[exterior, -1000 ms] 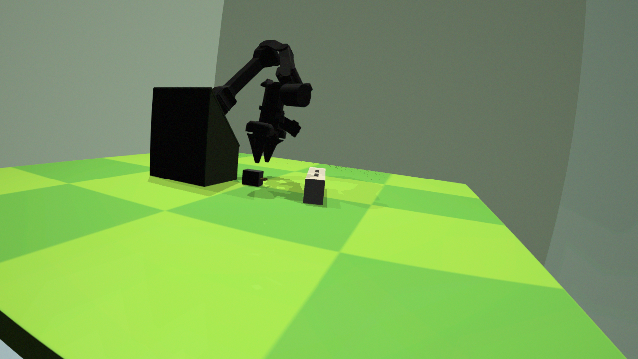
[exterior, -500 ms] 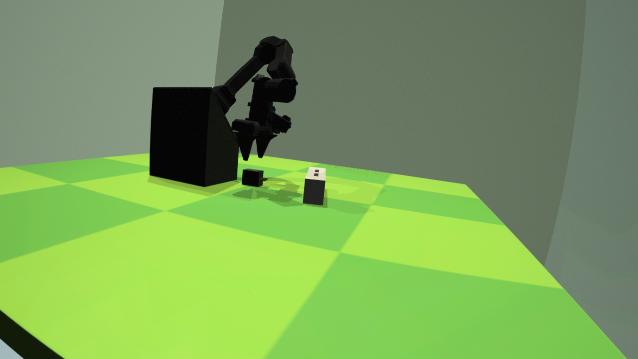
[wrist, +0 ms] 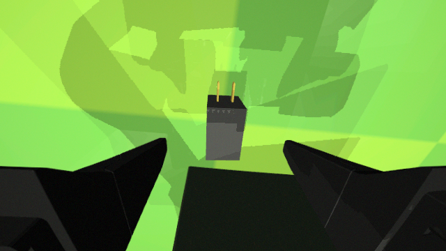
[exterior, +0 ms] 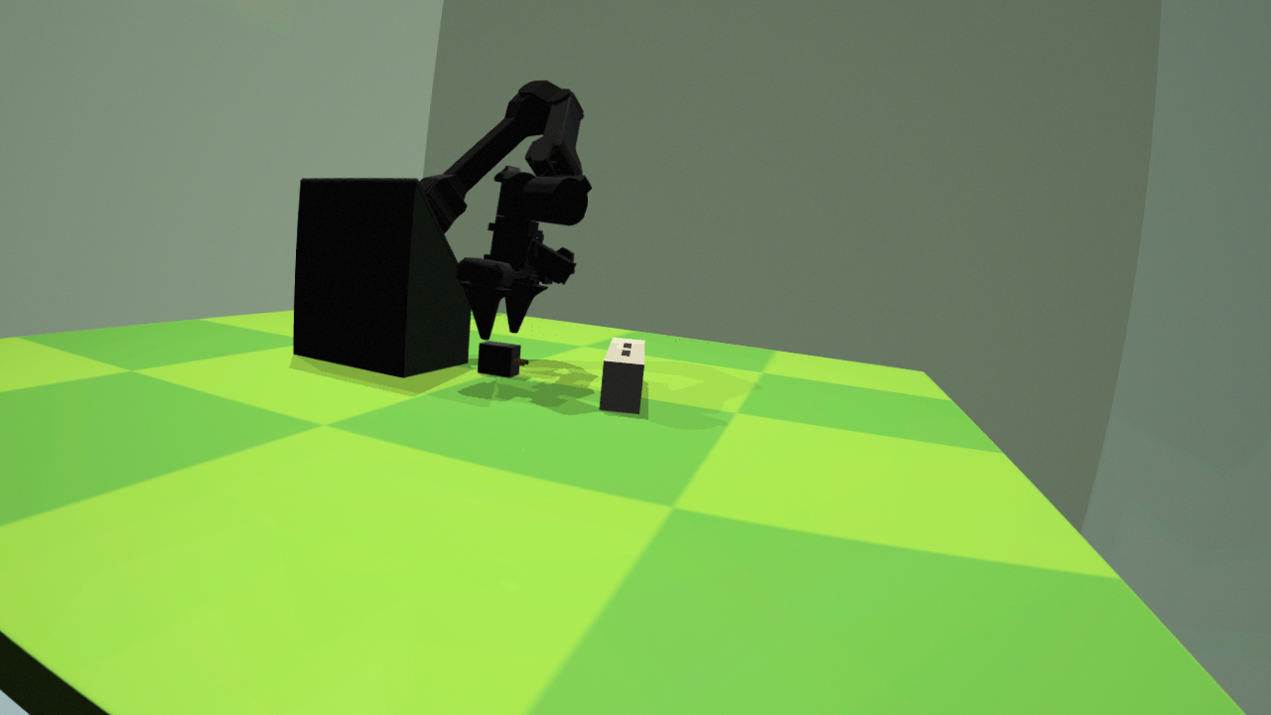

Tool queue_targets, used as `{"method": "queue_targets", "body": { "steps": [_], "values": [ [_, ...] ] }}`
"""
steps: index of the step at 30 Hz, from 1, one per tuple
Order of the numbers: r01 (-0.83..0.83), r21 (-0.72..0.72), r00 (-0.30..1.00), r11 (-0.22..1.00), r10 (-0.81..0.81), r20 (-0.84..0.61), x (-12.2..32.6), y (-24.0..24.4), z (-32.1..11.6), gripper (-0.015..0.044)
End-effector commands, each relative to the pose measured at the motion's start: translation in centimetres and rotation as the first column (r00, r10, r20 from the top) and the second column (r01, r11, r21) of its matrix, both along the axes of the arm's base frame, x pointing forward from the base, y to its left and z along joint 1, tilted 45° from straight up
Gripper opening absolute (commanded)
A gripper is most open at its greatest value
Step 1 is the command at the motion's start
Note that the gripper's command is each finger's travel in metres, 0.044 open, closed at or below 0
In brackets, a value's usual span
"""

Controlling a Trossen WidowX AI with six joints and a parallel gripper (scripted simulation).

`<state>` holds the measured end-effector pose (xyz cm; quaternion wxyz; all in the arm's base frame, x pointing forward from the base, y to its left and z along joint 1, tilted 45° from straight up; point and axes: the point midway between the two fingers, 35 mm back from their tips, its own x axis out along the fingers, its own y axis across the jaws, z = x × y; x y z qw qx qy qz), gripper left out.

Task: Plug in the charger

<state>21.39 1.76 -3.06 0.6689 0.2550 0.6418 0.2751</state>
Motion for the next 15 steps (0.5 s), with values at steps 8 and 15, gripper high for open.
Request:
{"method": "queue_targets", "body": {
  "steps": [8, 15],
  "values": [
    [0.006, 0.005, 1.000, 1.000, -0.006, -0.004, 0.1, 1.3, -1.3, 0.0440],
    [0.006, 0.006, 1.000, 1.000, -0.006, -0.004, 0.2, 2.1, -2.1, 0.0440]
  ]
}}
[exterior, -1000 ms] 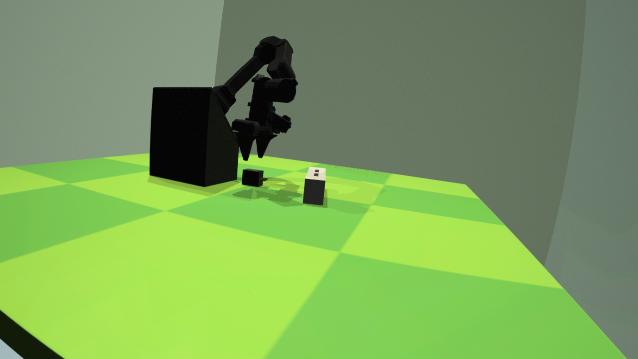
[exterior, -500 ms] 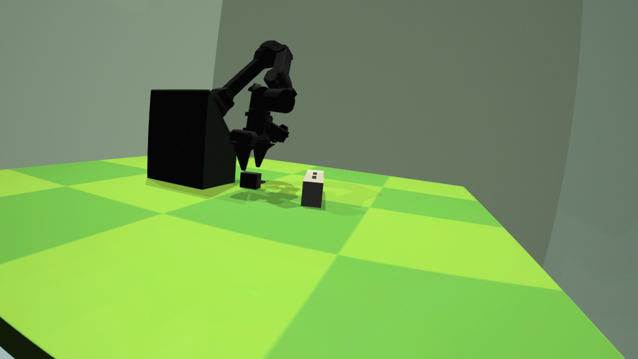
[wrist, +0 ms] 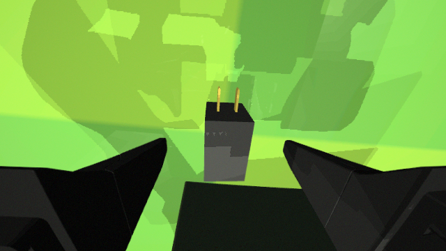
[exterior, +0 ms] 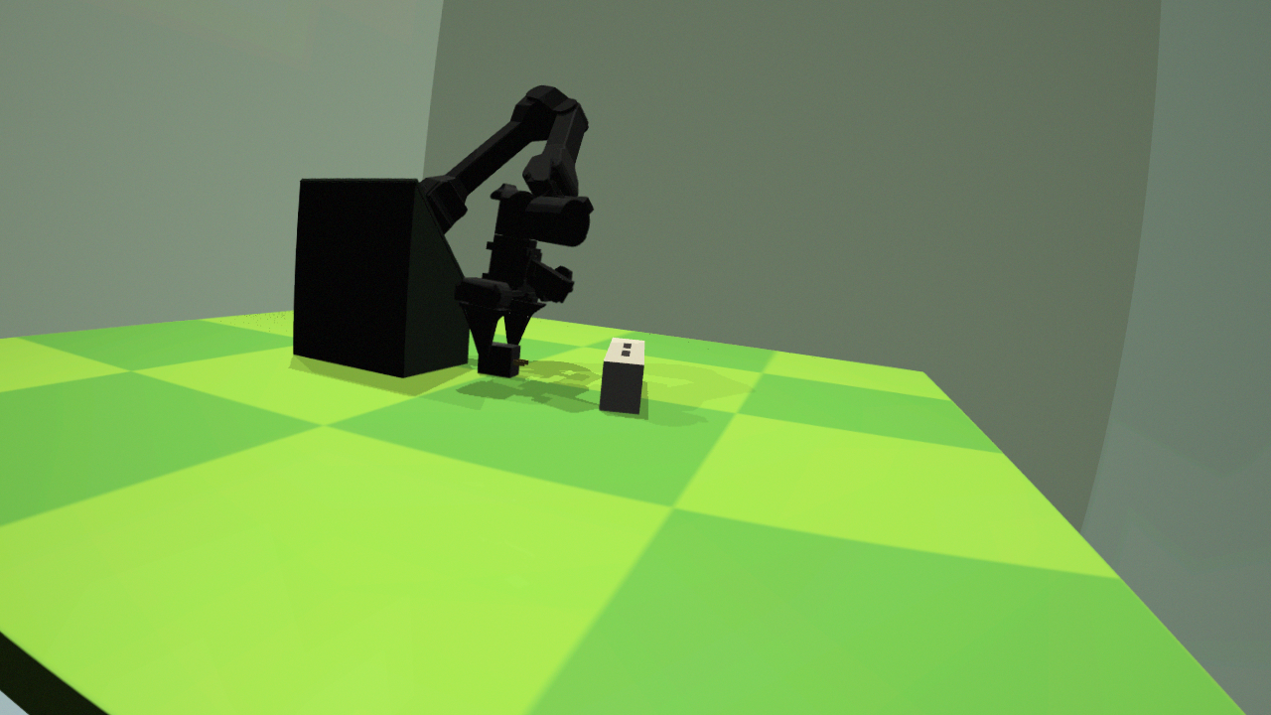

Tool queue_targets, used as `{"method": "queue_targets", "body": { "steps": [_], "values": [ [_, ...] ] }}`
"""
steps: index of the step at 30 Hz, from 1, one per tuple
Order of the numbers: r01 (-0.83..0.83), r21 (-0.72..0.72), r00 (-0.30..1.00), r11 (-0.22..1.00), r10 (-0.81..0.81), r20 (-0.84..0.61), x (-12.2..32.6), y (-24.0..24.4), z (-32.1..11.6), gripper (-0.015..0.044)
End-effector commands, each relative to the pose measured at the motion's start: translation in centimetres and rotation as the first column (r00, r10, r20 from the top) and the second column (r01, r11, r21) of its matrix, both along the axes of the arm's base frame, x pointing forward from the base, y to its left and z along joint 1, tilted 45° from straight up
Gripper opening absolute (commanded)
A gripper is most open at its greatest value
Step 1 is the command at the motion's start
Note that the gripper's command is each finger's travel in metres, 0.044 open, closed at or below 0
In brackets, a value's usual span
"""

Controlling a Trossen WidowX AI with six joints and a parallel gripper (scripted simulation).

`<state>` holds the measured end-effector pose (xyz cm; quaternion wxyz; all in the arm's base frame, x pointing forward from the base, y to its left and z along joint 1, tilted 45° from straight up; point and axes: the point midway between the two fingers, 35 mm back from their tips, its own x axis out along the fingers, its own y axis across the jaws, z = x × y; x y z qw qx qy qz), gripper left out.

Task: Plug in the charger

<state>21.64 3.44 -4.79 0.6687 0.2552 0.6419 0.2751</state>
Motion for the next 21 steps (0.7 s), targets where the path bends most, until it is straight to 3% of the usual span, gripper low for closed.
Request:
{"method": "queue_targets", "body": {
  "steps": [1, 10, 21],
  "values": [
    [0.006, 0.006, 1.000, 1.000, -0.006, -0.004, -0.04, 0.55, -0.45, 0.0440],
    [0.005, 0.009, 1.000, 1.000, -0.005, -0.004, -0.04, 1.43, -1.22, 0.0440],
    [-0.001, 0.003, 1.000, 1.000, 0.001, 0.000, 0.02, 1.15, -1.03, 0.0151]
  ]
}}
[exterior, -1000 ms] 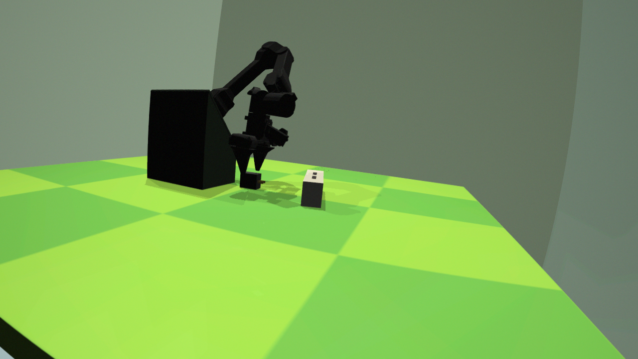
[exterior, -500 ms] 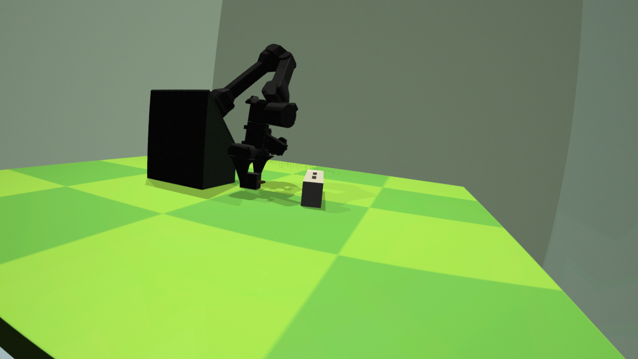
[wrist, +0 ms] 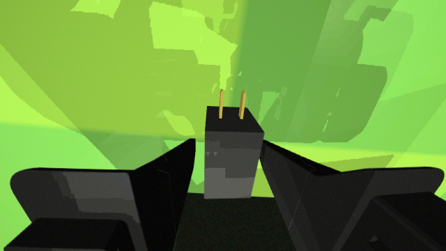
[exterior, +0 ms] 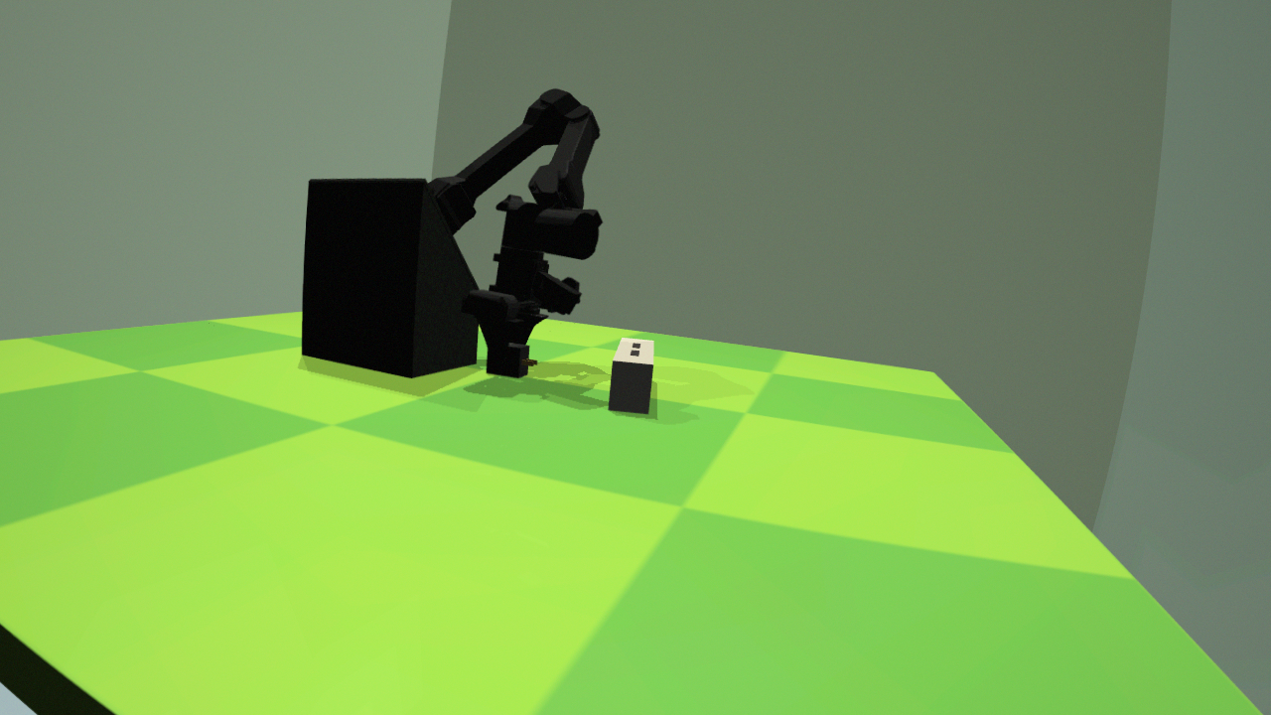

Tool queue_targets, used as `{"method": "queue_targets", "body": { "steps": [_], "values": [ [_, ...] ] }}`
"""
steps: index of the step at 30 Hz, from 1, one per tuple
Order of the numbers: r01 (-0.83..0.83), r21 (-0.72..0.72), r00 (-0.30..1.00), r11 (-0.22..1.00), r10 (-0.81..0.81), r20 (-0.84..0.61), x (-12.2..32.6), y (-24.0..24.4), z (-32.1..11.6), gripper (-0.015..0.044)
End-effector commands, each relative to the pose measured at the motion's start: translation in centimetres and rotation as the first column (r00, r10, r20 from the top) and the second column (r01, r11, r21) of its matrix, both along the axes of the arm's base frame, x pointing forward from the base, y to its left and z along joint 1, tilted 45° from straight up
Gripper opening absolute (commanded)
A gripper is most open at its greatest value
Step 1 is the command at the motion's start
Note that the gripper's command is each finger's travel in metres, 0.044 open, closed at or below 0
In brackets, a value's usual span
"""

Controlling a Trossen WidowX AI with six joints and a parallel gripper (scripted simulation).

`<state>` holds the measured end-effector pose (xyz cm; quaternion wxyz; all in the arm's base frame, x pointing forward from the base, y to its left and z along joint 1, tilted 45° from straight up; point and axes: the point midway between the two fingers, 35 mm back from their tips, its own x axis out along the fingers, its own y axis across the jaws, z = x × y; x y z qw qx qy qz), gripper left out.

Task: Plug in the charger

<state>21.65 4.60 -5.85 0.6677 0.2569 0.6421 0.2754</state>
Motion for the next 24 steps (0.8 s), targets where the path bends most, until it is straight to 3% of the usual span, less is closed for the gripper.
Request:
{"method": "queue_targets", "body": {
  "steps": [1, 7, 11, 24],
  "values": [
    [-0.002, 0.000, 1.000, 1.000, 0.002, 0.002, 0.0, 0.0, 0.0, 0.0125],
    [-0.002, 0.000, 1.000, 1.000, 0.002, 0.002, 0.0, 0.0, 0.0, 0.0085],
    [-0.001, -0.001, 1.000, 1.000, 0.001, 0.001, 0.0, -0.5, 0.4, 0.0000],
    [0.004, 0.002, 1.000, 1.000, -0.004, -0.001, -0.7, -3.7, 3.6, 0.0000]
  ]
}}
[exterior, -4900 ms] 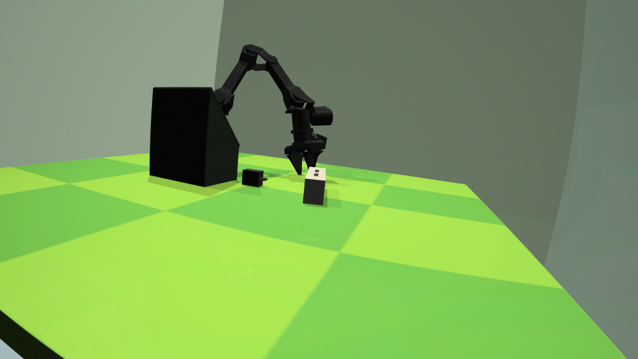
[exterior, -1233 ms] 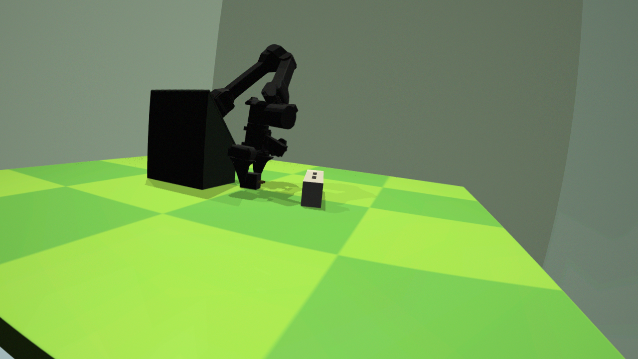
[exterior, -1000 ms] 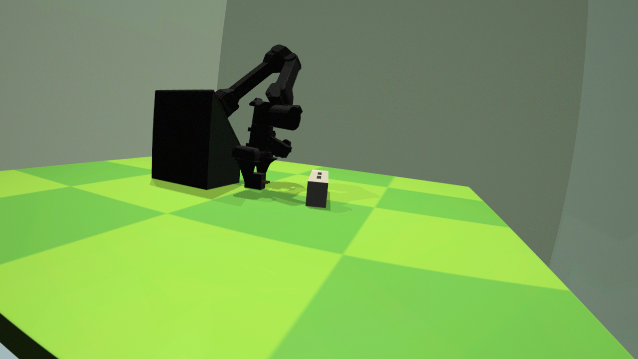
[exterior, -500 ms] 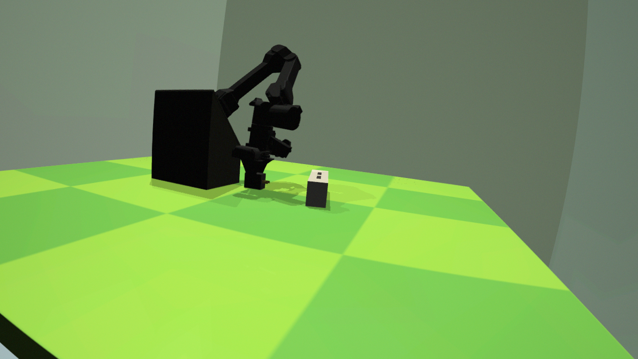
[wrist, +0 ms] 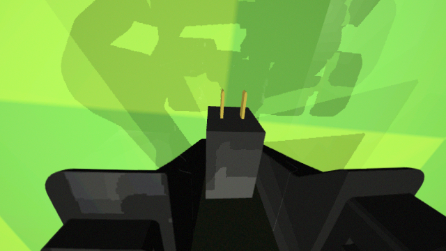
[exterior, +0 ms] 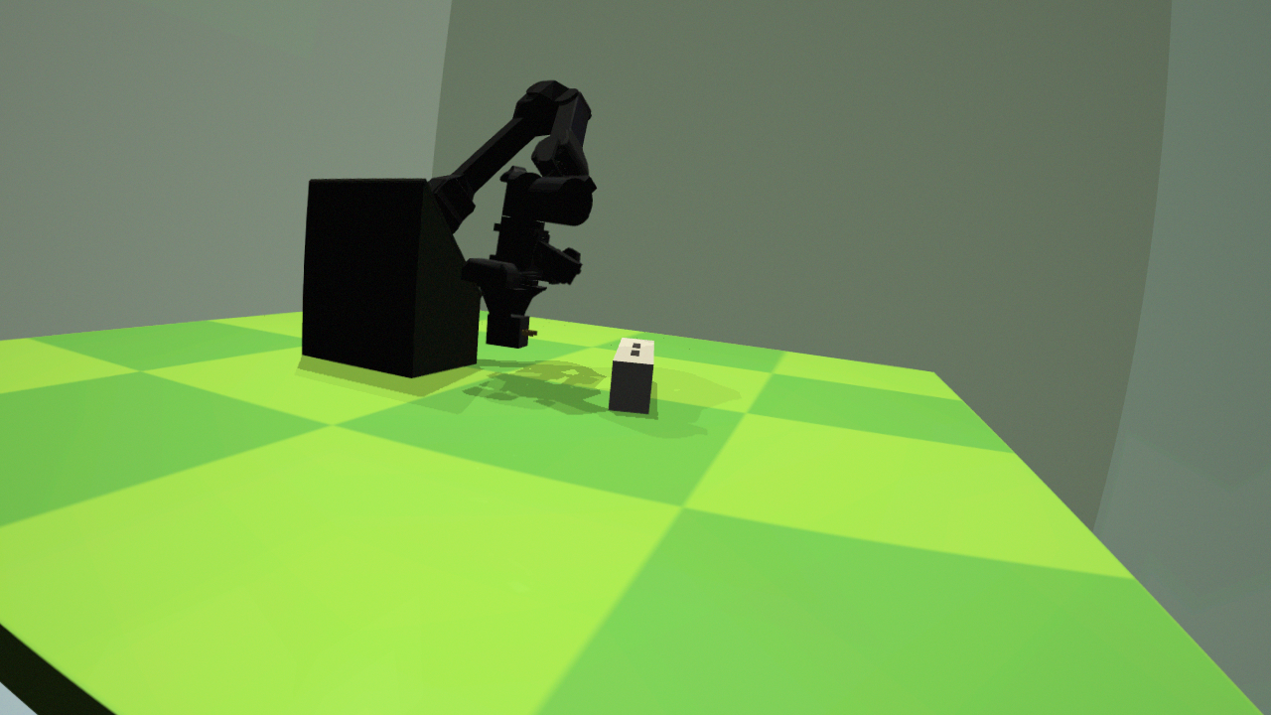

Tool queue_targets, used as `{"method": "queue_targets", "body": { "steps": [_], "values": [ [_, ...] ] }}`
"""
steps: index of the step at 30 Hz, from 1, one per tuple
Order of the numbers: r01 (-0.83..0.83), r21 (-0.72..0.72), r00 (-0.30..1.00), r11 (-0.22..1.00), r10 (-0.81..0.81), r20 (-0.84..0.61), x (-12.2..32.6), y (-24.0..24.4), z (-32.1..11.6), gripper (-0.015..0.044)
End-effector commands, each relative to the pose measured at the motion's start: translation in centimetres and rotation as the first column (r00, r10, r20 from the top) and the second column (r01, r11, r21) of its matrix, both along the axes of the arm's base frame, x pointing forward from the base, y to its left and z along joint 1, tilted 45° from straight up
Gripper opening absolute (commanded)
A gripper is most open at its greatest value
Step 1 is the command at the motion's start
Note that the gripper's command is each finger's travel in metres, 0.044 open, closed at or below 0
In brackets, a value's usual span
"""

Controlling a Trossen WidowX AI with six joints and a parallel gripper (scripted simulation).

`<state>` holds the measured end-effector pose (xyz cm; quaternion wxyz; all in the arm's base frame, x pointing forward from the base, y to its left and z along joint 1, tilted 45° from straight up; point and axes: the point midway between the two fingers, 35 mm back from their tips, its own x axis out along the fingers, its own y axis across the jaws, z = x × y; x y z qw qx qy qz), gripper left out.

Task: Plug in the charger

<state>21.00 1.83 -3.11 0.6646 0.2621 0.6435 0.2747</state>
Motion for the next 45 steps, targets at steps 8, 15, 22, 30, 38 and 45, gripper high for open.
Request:
{"method": "queue_targets", "body": {
  "steps": [8, 15, 22, 30, 38, 45],
  "values": [
    [-0.018, -0.009, 1.000, 1.000, 0.018, 0.025, 0.4, -0.8, 0.8, 0.0000],
    [-0.054, -0.018, 0.997, 0.998, 0.055, 0.060, 1.8, -0.1, 0.1, 0.0000],
    [-0.089, -0.026, 0.991, 0.996, 0.092, 0.096, 3.1, 0.7, -0.4, 0.0000],
    [-0.130, -0.034, 0.982, 0.991, 0.134, 0.137, 4.6, 1.8, -1.1, 0.0000],
    [-0.133, -0.034, 0.981, 0.991, 0.136, 0.139, 5.3, 1.8, -1.0, 0.0000],
    [-0.135, -0.035, 0.980, 0.990, 0.139, 0.142, 6.2, 2.0, -0.8, 0.0000]
  ]
}}
